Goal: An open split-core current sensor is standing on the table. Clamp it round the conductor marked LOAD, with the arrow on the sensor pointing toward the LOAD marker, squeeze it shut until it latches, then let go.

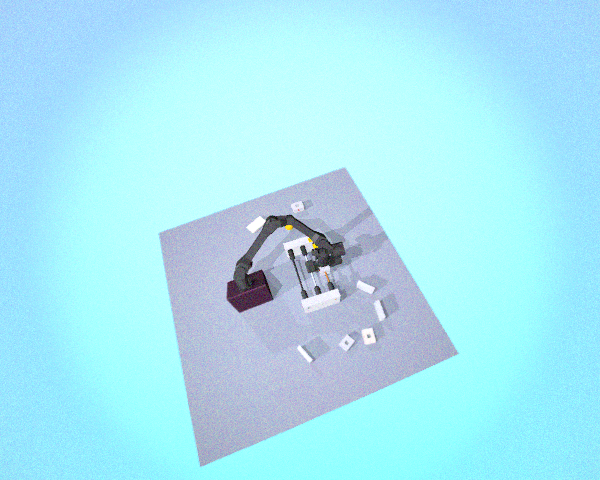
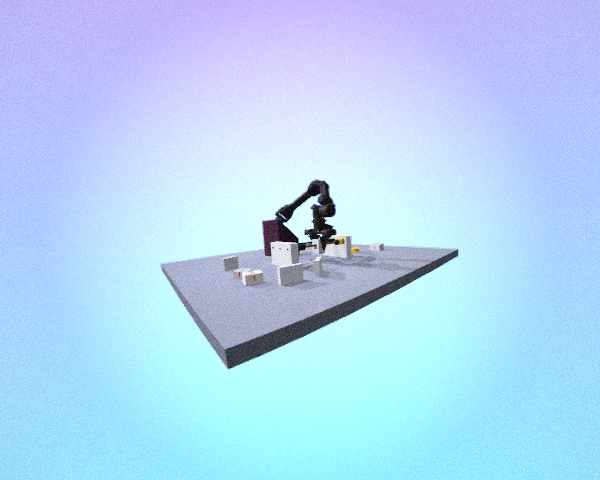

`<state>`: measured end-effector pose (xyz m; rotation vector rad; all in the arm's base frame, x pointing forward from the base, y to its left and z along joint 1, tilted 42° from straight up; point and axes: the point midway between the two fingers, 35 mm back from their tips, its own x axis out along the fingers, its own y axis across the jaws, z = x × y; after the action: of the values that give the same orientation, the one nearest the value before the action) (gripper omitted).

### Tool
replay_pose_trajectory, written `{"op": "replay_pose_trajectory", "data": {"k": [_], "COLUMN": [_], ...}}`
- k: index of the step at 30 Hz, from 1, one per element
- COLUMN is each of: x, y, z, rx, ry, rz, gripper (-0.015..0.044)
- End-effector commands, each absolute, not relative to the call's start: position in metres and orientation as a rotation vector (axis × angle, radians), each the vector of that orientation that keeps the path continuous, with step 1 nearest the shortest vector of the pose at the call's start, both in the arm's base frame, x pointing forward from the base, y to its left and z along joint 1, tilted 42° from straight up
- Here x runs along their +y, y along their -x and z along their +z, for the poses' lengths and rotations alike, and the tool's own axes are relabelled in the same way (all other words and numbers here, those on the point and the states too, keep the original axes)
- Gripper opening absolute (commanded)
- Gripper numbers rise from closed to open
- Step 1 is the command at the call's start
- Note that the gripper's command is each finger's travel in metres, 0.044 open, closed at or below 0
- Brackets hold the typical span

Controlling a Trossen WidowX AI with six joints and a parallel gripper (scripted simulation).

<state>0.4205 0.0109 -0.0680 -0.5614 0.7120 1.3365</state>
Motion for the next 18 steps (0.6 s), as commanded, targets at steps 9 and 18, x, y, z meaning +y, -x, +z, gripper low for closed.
{"op": "replay_pose_trajectory", "data": {"k": [9, 18], "x": [0.0109, 0.0109], "y": [-0.4205, -0.4205], "z": [-0.0687, -0.0687], "rx": [0.711, 0.711], "ry": [0.563, 0.563], "rz": [1.336, 1.336], "gripper": [0.0026, 0.0262]}}
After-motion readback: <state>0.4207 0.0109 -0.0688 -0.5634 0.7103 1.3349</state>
